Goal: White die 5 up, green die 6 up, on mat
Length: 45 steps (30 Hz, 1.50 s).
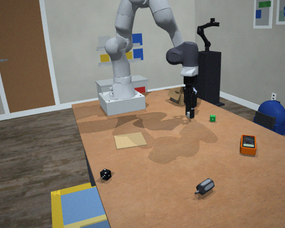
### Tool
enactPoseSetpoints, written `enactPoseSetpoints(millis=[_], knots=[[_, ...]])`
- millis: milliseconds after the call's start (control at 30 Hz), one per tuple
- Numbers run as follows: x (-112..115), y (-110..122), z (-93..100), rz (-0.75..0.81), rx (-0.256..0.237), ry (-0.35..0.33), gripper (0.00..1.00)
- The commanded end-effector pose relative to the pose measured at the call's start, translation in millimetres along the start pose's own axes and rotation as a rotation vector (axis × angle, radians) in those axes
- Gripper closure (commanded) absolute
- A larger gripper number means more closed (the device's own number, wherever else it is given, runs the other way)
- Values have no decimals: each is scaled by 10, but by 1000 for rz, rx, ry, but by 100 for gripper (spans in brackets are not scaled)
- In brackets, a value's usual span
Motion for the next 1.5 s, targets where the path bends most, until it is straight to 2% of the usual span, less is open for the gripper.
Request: enactPoseSetpoints(millis=[0, 67, 100, 1300, 1467], knots=[[11, -13, 2, 4, -3, -2, 65], [11, -13, 2, 4, -3, -2, 65], [11, -13, 2, 4, -3, -2, 76], [11, -13, 3, 4, -3, -2, 76], [11, -13, 99, 4, -3, -2, 76]])
Point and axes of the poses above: the point where the finger pads meet when closed, its own z axis back along the fingers, its own y axis across the jaws, x = y × z, the point moved 5 cm from there along z, back along the fingers, and after that the axes turned 9 degrees about z, right-handed, at the moved point
